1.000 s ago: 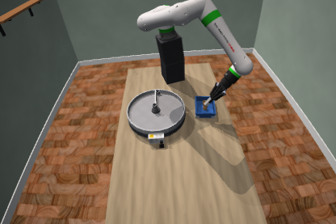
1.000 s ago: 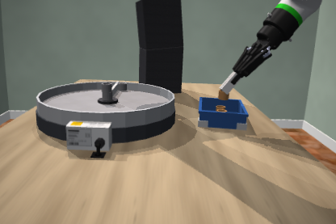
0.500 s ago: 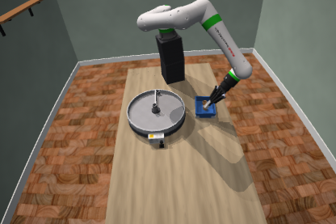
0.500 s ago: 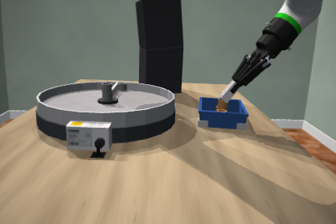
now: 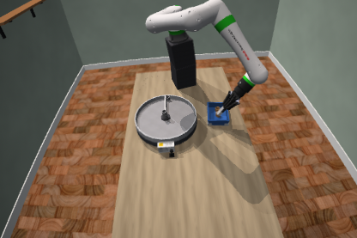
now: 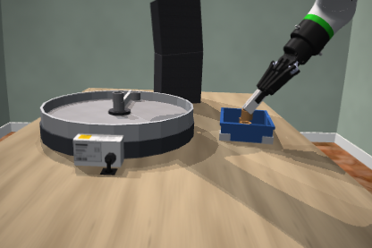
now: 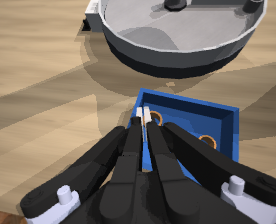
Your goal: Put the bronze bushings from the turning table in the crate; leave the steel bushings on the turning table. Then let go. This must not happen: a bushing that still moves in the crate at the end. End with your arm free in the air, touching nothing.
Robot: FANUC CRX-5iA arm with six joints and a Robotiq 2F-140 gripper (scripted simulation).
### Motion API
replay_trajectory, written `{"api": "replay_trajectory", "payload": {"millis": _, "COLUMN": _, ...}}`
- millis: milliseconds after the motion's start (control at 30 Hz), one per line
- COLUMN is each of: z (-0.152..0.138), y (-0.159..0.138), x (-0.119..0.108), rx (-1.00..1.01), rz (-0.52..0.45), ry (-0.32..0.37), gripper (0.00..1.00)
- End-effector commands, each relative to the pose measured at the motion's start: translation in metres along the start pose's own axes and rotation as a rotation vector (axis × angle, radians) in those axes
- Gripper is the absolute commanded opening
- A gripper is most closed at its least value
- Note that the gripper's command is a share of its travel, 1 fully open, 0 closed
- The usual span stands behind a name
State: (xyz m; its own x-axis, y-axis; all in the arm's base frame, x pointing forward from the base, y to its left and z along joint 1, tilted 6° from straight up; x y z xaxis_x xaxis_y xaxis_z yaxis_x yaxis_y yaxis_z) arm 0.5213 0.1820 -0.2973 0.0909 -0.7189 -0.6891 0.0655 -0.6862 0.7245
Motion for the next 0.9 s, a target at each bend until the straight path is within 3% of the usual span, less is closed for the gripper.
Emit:
{"api": "replay_trajectory", "payload": {"millis": 0, "z": -0.0002, "y": 0.0000, "x": -0.0002, "rx": 0.000, "rz": 0.000, "ry": 0.000, "gripper": 0.00}}
{"api": "replay_trajectory", "payload": {"millis": 867, "z": -0.0001, "y": -0.0045, "x": 0.0053, "rx": 0.000, "rz": 0.000, "ry": 0.000, "gripper": 0.00}}
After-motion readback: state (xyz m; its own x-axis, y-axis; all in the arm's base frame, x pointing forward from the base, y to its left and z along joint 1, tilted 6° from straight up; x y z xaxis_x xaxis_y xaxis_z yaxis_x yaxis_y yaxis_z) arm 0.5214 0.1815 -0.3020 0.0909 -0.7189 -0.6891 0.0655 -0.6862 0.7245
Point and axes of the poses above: the point where the finger pads meet when closed, its own x axis out along the fingers, its own z axis across the jaws, y = z × x, the point moved 3 cm from there along -x, back along the fingers
